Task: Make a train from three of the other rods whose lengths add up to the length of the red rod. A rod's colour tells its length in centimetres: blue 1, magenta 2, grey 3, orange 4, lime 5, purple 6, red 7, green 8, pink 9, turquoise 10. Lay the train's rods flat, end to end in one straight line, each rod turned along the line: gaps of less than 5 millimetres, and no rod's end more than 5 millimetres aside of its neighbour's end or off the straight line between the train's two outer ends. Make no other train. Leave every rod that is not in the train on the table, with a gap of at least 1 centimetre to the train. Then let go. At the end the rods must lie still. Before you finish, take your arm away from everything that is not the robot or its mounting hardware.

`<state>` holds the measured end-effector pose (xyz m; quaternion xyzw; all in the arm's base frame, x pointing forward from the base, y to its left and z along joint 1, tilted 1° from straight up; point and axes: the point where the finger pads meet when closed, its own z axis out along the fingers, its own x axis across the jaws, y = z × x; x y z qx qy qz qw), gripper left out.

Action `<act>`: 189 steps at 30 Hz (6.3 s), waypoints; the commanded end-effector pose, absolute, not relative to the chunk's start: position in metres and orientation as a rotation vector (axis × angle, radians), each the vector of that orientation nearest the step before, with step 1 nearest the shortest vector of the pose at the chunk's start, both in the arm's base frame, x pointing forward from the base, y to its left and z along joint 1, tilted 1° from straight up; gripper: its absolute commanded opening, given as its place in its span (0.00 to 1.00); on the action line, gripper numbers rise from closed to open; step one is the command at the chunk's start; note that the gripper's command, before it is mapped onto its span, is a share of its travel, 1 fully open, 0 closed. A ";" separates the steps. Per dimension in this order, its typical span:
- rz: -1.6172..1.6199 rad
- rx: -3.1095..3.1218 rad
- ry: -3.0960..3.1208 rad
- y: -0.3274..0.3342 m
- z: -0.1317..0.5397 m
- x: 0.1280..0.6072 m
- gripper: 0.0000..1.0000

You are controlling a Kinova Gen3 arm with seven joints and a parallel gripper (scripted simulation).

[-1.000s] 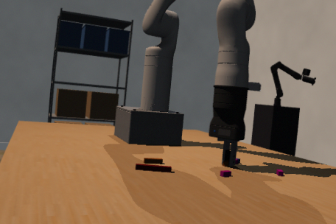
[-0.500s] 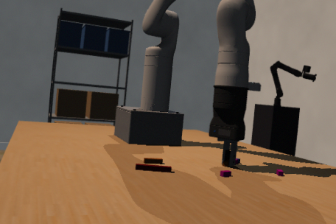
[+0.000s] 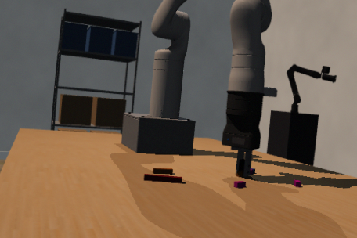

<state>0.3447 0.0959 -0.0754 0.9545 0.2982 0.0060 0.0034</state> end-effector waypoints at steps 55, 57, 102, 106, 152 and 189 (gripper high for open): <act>0.021 2.992 0.935 0.096 0.015 0.344 0.54; 0.021 2.992 0.935 0.096 0.015 0.344 0.54; 0.021 2.992 0.935 0.096 0.089 0.343 1.00; 0.021 2.992 0.935 0.096 0.101 0.343 1.00; 0.021 2.992 0.935 0.096 0.106 0.343 1.00; 0.021 2.992 0.935 0.096 0.106 0.343 1.00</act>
